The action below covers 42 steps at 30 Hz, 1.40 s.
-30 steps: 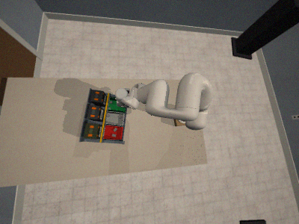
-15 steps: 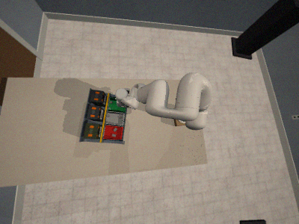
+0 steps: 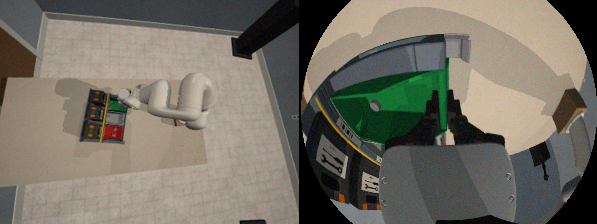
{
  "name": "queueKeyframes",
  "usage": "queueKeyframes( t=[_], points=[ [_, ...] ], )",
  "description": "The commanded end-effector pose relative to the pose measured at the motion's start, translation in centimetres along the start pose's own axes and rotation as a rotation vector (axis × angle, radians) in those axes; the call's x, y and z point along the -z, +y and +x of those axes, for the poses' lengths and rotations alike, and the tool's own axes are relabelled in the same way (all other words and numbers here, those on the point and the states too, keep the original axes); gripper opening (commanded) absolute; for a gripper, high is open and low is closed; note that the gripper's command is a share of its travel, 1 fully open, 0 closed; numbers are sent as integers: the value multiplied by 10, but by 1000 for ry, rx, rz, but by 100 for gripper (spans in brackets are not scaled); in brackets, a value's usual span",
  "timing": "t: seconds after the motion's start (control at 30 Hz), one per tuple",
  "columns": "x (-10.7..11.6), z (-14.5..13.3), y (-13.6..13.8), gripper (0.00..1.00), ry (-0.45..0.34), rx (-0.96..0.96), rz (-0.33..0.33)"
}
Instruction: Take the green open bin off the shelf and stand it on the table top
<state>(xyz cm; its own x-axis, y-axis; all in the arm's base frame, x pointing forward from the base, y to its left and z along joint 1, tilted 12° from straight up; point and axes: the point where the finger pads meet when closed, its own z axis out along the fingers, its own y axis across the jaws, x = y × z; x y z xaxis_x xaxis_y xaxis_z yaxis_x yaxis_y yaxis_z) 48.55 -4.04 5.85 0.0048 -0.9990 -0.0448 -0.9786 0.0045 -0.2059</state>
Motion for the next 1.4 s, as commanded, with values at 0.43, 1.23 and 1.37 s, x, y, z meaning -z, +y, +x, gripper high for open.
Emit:
queueKeyframes(
  t=[0.43, 1.23, 1.37],
  points=[
    [1, 0, 32, 0, 0, 0, 4],
    [1, 0, 74, 0, 0, 0, 3],
    [1, 0, 74, 0, 0, 0, 3]
  ],
)
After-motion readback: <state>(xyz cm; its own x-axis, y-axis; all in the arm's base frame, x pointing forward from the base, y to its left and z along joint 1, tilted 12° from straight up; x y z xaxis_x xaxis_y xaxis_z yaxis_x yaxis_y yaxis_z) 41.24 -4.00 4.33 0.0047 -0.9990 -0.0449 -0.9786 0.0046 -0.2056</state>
